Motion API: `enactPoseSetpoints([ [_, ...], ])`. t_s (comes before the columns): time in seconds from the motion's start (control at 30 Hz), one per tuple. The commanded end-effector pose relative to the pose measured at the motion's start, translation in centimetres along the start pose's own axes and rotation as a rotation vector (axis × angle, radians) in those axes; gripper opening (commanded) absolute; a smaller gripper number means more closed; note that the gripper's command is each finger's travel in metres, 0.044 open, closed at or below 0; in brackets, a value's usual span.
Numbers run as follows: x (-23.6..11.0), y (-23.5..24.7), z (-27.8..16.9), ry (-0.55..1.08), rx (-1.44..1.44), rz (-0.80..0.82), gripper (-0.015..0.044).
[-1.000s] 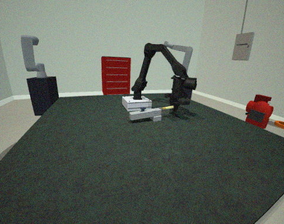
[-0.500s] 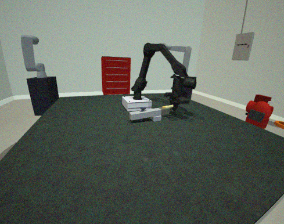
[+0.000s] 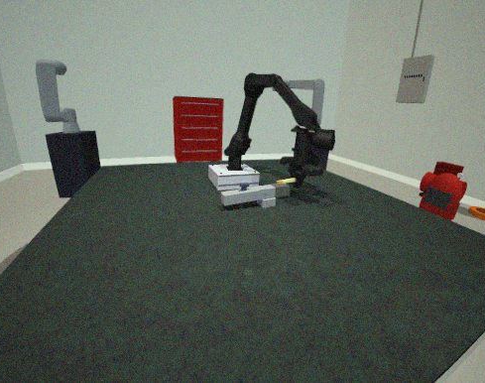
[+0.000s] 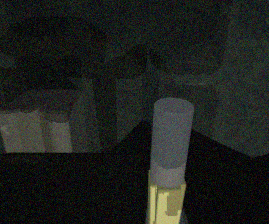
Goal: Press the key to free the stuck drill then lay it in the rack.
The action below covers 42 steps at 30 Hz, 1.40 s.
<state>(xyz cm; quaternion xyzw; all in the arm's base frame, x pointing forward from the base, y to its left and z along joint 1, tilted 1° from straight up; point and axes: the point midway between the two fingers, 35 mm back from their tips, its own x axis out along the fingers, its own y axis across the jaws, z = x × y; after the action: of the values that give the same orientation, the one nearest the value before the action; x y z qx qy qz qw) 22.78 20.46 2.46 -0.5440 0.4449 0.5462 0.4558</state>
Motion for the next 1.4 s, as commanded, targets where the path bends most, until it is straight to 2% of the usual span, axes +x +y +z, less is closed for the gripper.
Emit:
enactPoseSetpoints([
  [0.0, -0.32, -0.09, 0.07, -0.004, -0.004, -0.003, 0.0000],
  [1.37, -1.26, 0.01, -0.01, -0.004, -0.004, -0.003, 0.0000],
])
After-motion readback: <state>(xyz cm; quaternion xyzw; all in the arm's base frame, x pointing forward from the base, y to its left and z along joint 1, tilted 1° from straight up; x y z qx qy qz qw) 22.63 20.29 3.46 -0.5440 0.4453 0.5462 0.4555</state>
